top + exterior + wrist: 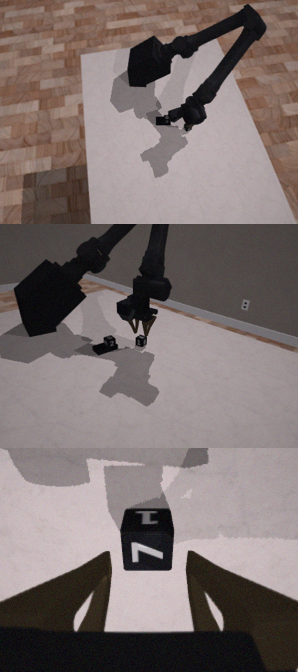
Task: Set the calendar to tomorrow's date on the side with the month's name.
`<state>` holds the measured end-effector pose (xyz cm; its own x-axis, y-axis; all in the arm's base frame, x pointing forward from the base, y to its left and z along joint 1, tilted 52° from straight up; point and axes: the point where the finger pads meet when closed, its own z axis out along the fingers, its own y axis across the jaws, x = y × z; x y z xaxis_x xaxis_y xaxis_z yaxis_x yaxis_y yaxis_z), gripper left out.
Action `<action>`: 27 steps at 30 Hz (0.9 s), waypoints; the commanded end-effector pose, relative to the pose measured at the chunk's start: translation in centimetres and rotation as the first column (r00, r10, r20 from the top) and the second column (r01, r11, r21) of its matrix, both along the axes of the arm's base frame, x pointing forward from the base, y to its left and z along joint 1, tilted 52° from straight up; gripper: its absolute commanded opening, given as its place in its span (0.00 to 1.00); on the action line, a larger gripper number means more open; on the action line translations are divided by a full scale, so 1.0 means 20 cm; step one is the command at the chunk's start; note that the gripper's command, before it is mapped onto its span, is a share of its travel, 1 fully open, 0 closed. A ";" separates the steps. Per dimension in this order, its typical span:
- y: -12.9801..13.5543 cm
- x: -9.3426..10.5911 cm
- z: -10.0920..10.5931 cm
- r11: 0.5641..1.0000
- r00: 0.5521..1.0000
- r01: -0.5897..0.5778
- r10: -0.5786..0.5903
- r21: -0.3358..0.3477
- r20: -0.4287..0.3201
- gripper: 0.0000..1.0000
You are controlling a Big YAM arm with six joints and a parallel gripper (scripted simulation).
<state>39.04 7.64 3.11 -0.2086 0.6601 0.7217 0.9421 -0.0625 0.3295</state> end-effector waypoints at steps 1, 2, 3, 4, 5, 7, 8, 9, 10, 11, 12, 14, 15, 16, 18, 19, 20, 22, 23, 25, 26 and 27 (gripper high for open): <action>0.03 0.01 0.03 1.000 1.000 -0.007 0.007 -0.005 0.016 0.47; 0.03 0.01 0.03 1.000 1.000 -0.007 0.007 -0.005 0.016 0.47; 0.03 0.01 0.03 1.000 1.000 -0.007 0.007 -0.005 0.016 0.47; 0.03 0.01 0.03 1.000 1.000 -0.007 0.007 -0.005 0.016 0.47; 0.03 0.01 0.03 1.000 1.000 -0.007 0.007 -0.005 0.016 0.47; 0.03 0.01 0.03 1.000 1.000 -0.007 0.007 -0.005 0.016 0.47; 0.03 0.01 0.03 1.000 1.000 -0.007 0.007 -0.005 0.016 0.47; 0.03 0.01 0.03 1.000 1.000 -0.007 0.007 -0.005 0.016 0.47; 0.03 0.01 0.03 1.000 1.000 -0.007 0.007 -0.005 0.016 0.47; 0.03 0.01 0.03 1.000 1.000 -0.007 0.007 -0.005 0.016 0.47; 0.03 0.01 0.03 1.000 1.000 -0.007 0.007 -0.005 0.016 0.47; 0.03 0.01 0.03 1.000 1.000 -0.007 0.007 -0.005 0.016 0.47; 0.03 0.01 0.03 1.000 1.000 -0.007 0.007 -0.005 0.016 0.47; 0.03 0.02 0.03 1.000 1.000 -0.007 0.007 -0.005 0.016 0.47; 0.03 0.02 0.04 1.000 1.000 -0.007 0.007 -0.006 0.018 0.47; 0.03 0.02 0.04 1.000 1.000 -0.007 0.007 -0.006 0.019 0.47; 0.03 0.02 0.05 1.000 1.000 -0.007 0.007 -0.006 0.020 0.47; 0.03 0.03 0.05 1.000 1.000 -0.007 0.007 -0.006 0.022 0.47; 0.03 0.03 0.05 1.000 1.000 -0.007 0.007 -0.007 0.023 0.47; 0.03 0.03 0.05 1.000 1.000 -0.007 0.007 -0.006 0.021 0.47; 0.03 0.03 0.05 1.000 1.000 -0.007 0.007 -0.006 0.020 0.47; 0.03 0.03 0.05 1.000 1.000 -0.007 0.007 -0.006 0.020 0.47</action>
